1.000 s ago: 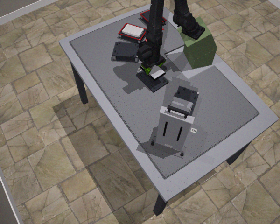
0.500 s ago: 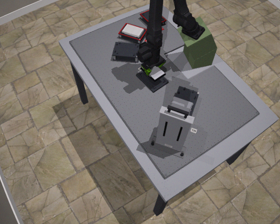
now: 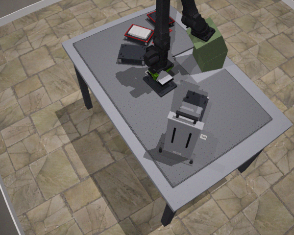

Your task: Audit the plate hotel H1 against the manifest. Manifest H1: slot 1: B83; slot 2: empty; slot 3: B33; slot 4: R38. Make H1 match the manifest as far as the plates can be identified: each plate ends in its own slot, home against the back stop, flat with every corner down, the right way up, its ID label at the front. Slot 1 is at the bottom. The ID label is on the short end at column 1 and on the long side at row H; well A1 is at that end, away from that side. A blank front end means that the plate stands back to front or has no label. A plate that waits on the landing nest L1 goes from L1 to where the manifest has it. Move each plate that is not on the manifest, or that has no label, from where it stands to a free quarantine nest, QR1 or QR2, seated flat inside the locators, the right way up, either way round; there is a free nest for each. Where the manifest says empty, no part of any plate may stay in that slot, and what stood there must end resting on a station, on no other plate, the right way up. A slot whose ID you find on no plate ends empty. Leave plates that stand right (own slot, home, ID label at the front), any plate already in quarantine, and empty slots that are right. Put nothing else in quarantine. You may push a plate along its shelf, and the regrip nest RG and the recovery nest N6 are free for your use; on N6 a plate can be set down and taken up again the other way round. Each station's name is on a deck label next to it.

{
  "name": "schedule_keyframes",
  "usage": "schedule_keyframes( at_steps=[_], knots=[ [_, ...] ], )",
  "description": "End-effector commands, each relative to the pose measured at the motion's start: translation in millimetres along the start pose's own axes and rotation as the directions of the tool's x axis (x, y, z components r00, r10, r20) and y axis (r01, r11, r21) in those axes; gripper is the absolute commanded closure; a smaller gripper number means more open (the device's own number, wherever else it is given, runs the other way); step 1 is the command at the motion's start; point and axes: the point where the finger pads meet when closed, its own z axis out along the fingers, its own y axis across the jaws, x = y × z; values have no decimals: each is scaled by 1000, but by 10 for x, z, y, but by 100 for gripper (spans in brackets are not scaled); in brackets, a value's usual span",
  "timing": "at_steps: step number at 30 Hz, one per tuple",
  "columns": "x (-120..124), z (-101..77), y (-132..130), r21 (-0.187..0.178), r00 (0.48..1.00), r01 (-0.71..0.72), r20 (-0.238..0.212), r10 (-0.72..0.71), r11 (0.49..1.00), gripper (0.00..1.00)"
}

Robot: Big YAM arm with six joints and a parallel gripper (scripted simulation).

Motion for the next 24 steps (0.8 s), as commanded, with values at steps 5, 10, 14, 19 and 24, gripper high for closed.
schedule_keyframes(
  at_steps=[5,10,14,19,24],
  knots=[
    [-34,63,81,-15,1000,4,5,-4,1000,14],
    [-42,92,70,-13,1000,3,6,-3,1000,14],
    [-24,110,68,-13,1000,7,4,-7,1000,14],
    [-33,146,60,-11,1000,5,5,-5,1000,14],
    [-43,180,74,-13,1000,3,6,-2,1000,14]
  ],
)
